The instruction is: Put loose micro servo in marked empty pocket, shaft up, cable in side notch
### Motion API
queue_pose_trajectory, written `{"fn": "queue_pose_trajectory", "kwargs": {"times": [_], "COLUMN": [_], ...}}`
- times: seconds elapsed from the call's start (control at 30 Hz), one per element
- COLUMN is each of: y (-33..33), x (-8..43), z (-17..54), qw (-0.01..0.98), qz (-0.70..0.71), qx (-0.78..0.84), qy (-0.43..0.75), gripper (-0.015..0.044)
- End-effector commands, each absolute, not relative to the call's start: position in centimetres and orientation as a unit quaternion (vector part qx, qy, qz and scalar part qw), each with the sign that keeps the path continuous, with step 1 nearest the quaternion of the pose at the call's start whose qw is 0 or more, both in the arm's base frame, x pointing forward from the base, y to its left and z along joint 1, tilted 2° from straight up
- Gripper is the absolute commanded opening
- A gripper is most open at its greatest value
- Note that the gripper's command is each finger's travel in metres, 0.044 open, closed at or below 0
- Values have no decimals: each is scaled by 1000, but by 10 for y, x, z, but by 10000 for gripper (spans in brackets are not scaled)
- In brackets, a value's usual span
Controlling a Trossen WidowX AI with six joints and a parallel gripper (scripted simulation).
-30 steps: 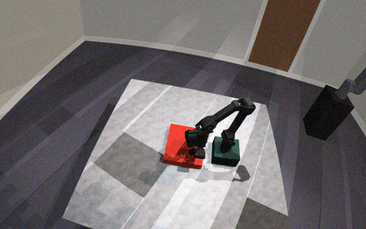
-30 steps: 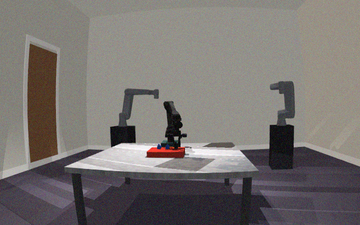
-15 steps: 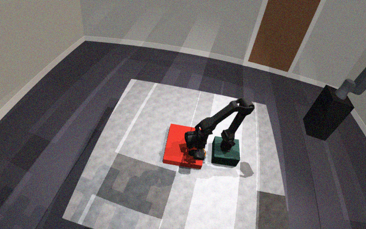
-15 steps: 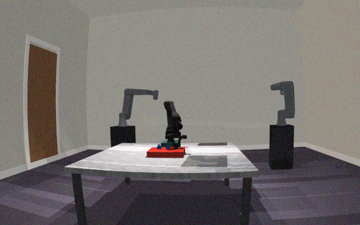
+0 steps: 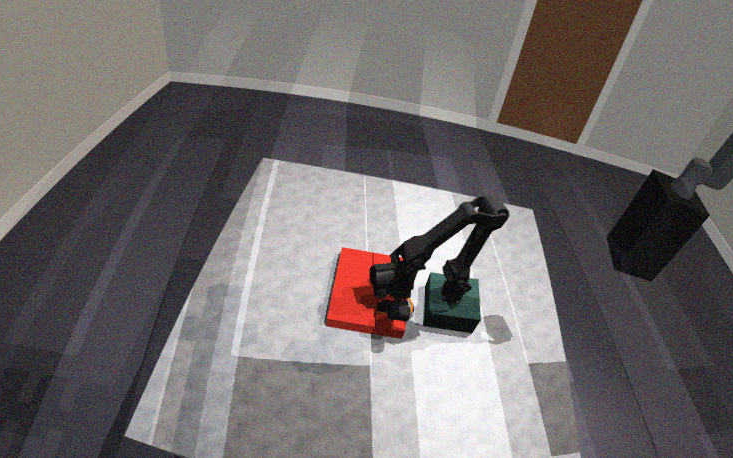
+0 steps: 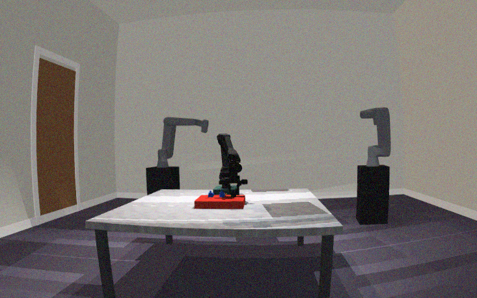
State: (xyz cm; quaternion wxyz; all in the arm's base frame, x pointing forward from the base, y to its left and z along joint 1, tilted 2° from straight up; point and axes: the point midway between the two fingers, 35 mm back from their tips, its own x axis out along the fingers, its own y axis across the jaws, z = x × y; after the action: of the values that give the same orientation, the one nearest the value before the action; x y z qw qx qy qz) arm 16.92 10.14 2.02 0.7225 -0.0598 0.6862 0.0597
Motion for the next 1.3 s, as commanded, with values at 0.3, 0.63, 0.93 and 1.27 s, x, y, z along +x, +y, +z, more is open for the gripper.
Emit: {"fn": "queue_pose_trajectory", "kwargs": {"times": [0.3,0.63,0.93,1.27], "y": [103,118,119,117], "x": [172,245,269,259], "z": [55,109,141,172], "qw": [726,727,728,732], "qz": [63,61,59,59], "qx": [-59,-59,-58,-56], "qy": [682,681,680,677], "gripper": [240,440,440,440]}}
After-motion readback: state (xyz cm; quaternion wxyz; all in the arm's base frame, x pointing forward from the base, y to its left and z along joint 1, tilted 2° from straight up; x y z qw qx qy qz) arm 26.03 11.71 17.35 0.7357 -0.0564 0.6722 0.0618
